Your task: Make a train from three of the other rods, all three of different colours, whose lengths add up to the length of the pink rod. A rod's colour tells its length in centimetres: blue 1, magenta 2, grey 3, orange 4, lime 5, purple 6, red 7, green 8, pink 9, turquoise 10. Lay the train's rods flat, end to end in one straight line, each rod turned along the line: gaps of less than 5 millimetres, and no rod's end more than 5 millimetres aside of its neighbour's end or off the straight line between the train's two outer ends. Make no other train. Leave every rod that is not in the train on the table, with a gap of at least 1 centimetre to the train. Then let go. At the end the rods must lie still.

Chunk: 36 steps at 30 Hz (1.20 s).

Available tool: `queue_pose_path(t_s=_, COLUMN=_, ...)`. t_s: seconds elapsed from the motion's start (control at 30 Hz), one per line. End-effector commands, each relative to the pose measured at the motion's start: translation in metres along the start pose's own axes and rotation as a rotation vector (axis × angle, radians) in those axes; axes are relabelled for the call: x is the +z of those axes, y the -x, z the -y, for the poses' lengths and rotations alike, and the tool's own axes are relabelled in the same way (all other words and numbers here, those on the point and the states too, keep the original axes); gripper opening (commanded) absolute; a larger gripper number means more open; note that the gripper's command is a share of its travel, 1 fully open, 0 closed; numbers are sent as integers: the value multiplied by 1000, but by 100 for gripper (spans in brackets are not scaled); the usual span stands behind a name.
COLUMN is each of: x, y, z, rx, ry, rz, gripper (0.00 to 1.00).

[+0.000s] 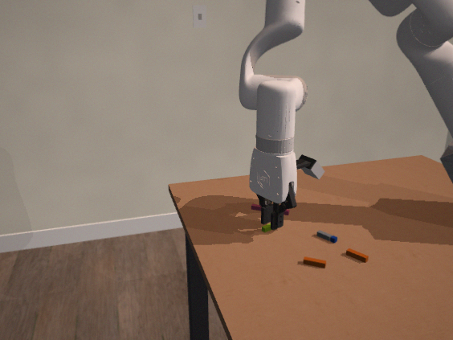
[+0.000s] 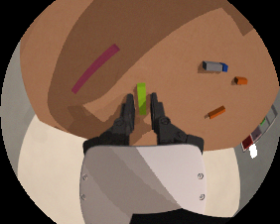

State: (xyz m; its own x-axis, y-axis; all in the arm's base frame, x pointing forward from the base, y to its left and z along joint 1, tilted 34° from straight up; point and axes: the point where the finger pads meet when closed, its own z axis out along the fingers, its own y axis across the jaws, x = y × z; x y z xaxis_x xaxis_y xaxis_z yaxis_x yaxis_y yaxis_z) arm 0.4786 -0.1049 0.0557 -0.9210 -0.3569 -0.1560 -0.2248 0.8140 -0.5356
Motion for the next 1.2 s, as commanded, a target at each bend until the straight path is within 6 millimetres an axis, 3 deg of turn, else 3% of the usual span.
queue_pose_path(t_s=0.0, x=2, y=1, z=1, rx=0, ry=-1, rz=3, gripper=24)
queue_pose_path(t_s=1.17, x=6, y=1, z=1, rx=0, ry=-1, rz=3, gripper=24)
